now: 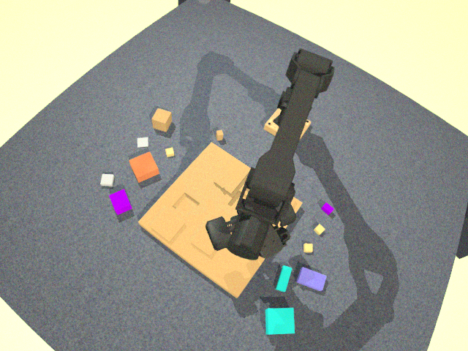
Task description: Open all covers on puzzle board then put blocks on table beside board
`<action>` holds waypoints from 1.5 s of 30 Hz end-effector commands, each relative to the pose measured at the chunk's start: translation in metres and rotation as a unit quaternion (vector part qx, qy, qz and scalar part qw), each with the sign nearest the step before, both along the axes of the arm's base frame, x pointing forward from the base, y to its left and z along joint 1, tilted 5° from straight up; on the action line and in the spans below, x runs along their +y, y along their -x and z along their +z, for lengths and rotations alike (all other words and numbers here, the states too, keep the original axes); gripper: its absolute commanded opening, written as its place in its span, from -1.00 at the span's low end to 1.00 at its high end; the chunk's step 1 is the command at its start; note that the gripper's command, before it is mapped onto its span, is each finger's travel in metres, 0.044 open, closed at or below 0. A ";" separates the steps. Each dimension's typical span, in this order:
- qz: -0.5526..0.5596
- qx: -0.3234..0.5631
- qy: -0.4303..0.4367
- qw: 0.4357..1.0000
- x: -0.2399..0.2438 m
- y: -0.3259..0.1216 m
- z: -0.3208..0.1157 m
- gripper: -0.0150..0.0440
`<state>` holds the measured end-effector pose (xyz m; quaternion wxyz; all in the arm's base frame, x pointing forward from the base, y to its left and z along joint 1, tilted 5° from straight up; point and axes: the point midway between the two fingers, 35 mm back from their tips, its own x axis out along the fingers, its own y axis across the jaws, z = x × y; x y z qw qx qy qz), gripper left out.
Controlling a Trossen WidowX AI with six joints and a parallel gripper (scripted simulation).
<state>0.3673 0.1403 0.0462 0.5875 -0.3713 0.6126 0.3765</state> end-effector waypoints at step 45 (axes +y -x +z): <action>0.001 0.006 0.001 1.000 -0.013 0.002 -0.035 -0.49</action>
